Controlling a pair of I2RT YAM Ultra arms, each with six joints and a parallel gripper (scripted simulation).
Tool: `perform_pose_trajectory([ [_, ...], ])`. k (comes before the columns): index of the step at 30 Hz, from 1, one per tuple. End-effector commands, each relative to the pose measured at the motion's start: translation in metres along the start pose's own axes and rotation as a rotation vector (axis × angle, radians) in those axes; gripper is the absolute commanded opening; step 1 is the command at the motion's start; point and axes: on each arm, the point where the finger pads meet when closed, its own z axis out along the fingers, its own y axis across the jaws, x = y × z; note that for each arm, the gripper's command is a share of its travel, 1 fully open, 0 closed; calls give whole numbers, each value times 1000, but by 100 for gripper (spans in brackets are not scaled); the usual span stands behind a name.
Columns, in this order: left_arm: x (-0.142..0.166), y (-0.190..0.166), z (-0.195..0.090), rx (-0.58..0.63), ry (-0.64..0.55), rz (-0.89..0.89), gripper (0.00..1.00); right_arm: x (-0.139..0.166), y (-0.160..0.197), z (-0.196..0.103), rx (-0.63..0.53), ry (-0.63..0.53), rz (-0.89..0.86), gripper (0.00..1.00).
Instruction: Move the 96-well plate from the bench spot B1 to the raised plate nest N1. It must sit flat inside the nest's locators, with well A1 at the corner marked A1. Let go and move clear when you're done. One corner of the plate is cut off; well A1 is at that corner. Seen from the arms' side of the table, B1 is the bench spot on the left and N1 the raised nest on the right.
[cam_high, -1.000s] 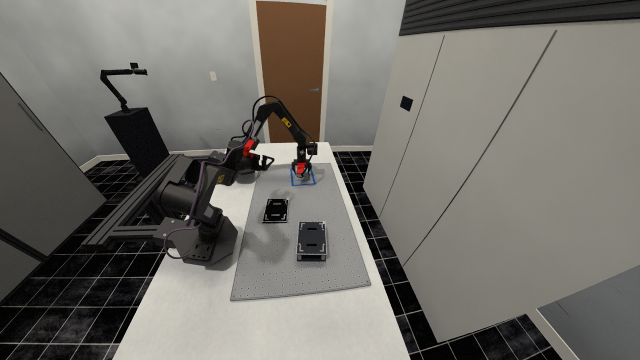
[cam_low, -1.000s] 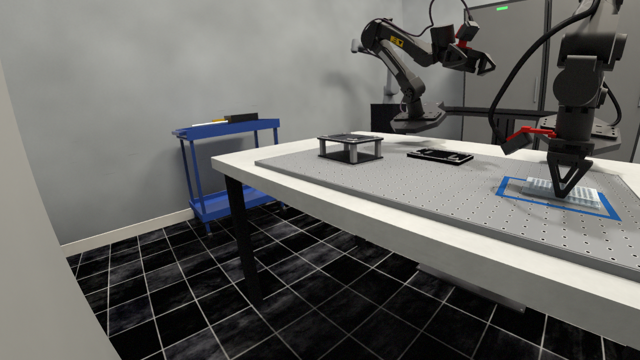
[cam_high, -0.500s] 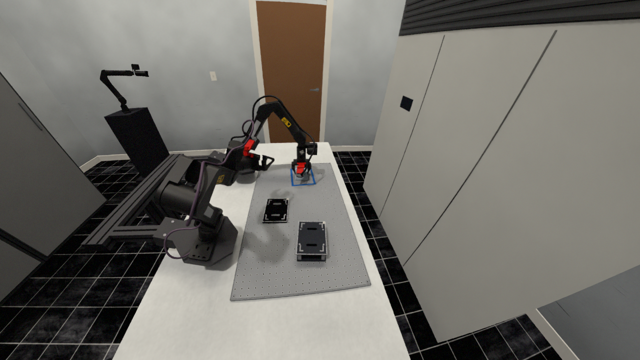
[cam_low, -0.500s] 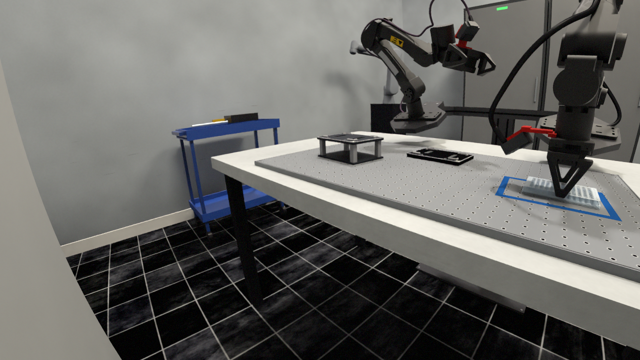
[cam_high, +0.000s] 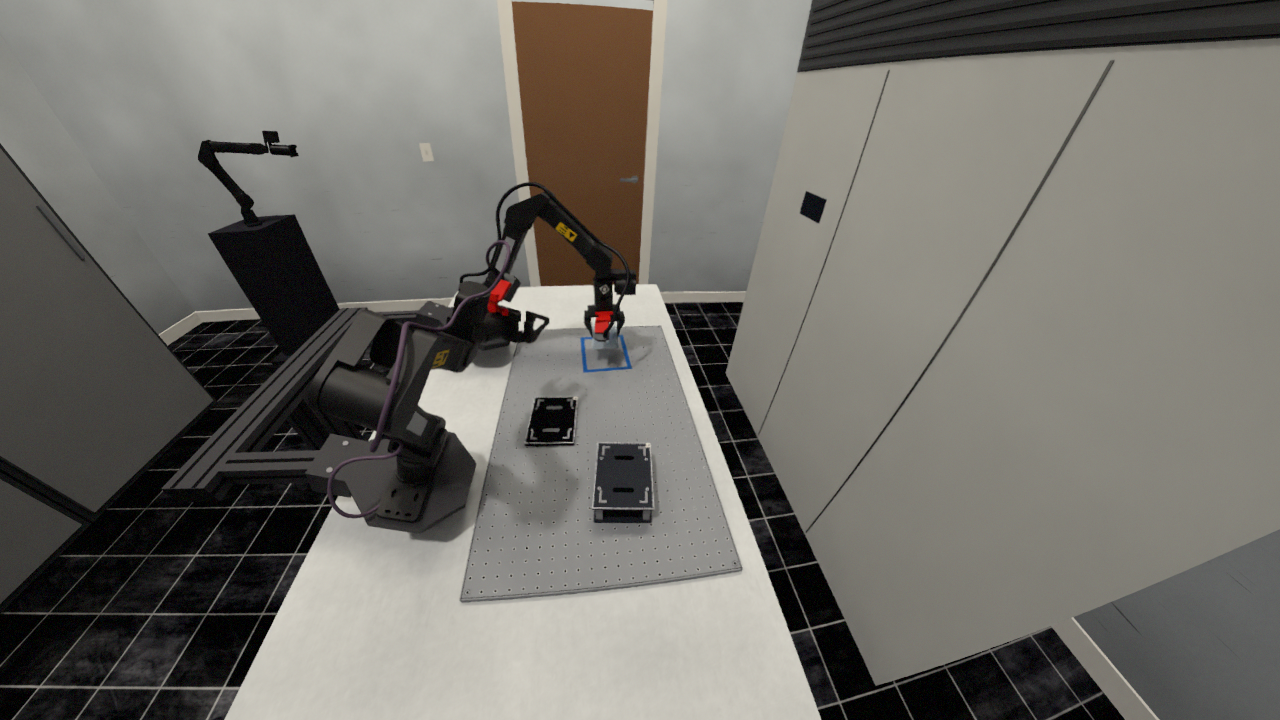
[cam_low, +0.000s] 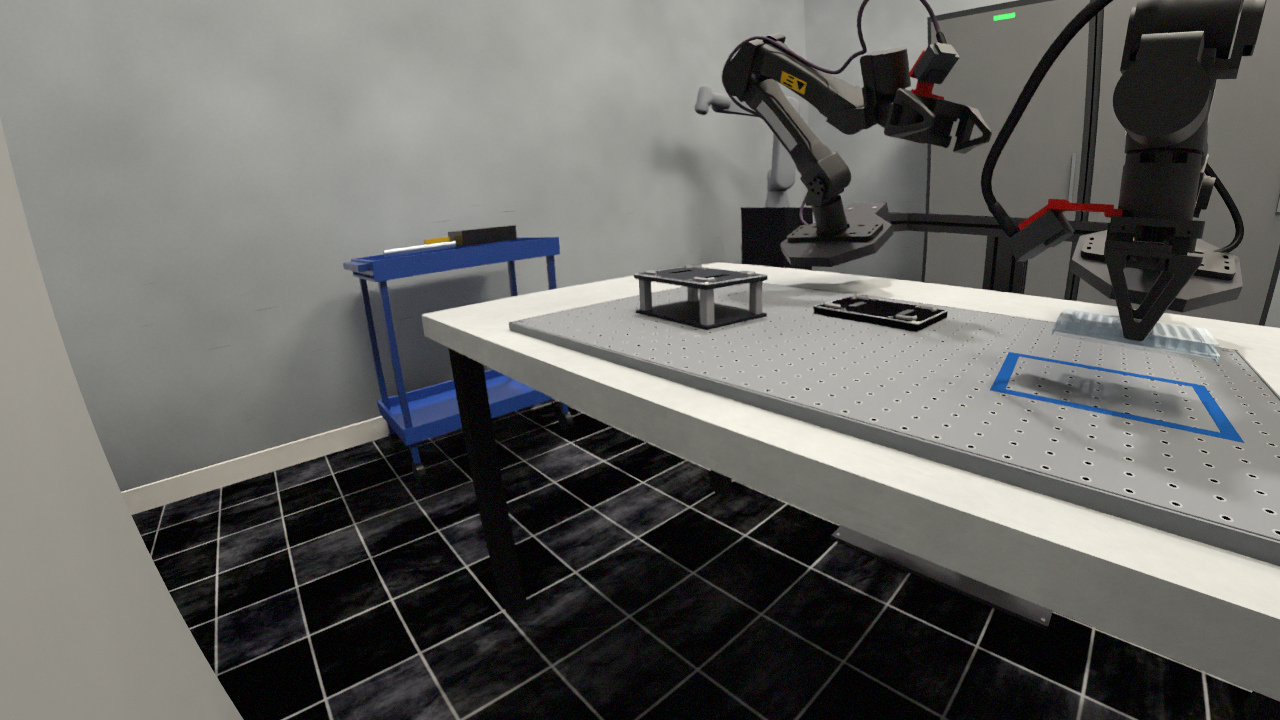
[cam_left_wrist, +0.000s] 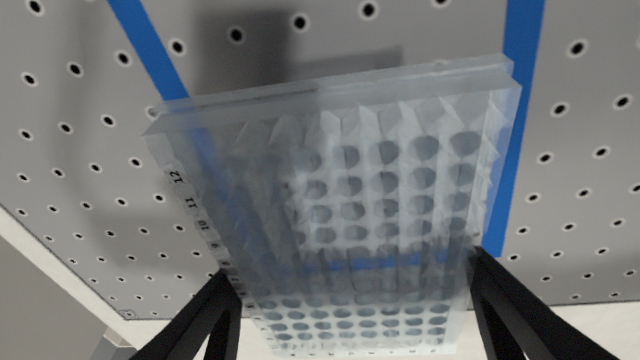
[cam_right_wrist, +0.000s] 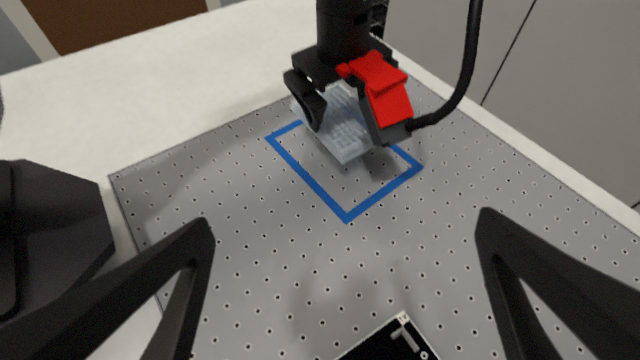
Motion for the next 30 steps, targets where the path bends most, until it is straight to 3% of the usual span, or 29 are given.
perform_pose_trajectory([
  [1,-3,-1,-7,11,-3,3,79,0,-9,6,-13,14,32,100],
  [11,-3,-1,-7,11,-3,3,79,61,-116,21,146,236,176,100],
  [14,-3,-1,-7,11,-3,3,79,69,-131,19,179,260,197,100],
  [25,-1,-2,-4,10,-1,2,79,130,-256,-42,468,434,432,100],
  [28,-2,2,-7,-5,8,-12,79,143,-283,-68,557,465,495,100],
  [30,-2,2,-7,-5,8,-12,79,143,-283,-68,557,465,495,100],
])
